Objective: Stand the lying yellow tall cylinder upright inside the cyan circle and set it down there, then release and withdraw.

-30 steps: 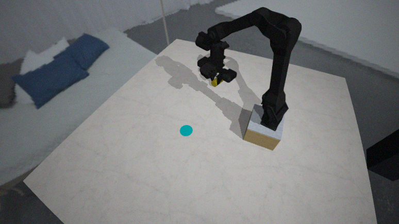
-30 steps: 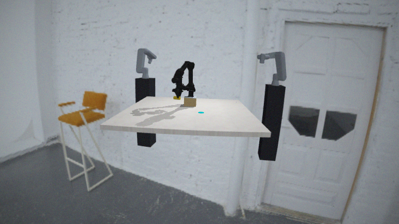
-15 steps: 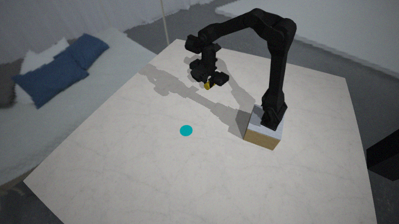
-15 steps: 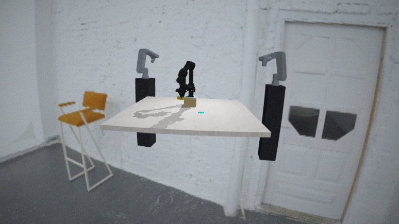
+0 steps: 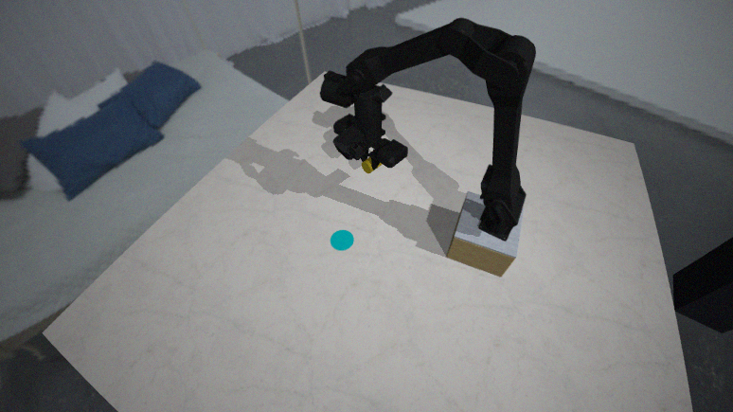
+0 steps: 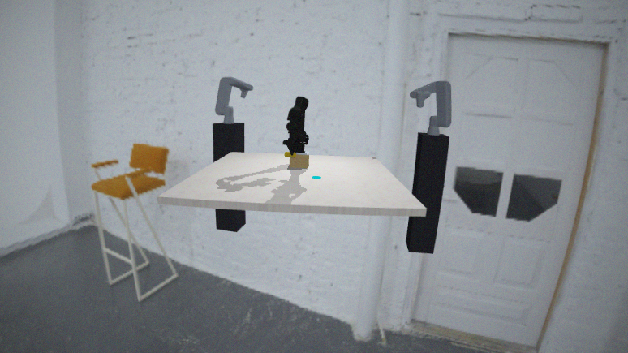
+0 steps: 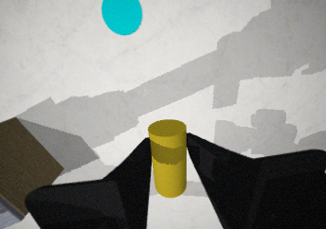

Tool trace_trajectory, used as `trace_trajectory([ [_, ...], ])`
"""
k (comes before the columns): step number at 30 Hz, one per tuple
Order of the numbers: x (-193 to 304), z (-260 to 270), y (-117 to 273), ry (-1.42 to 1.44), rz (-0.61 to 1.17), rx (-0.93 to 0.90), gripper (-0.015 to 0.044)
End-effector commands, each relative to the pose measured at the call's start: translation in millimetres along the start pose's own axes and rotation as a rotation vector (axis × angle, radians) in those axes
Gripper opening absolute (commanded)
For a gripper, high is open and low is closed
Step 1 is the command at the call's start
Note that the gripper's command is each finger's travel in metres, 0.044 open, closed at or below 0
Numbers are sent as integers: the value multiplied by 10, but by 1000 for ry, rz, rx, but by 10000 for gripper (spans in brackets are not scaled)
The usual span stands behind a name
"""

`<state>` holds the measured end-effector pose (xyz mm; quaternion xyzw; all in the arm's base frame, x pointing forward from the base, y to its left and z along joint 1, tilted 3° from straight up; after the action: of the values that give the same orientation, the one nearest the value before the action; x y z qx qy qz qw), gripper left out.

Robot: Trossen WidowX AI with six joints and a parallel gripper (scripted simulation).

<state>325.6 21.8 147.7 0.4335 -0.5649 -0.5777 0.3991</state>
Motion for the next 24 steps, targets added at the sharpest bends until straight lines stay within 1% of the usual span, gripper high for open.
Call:
trace_trajectory([
  [1,-122,18,9,-8,-2,-3,105],
  [24,-806,248,68,-26,-10,-6,105],
])
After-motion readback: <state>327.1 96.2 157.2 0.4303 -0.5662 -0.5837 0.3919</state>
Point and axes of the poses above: the point midway between the two fingers, 35 mm back from their tips, its own y axis back along the fingers, its own z axis across the jaws, x = y × z, the point moved 7 cm from there along y, back along the fingers, and after that the axes turned 7 degrees about -y, right-handed, at the moved point
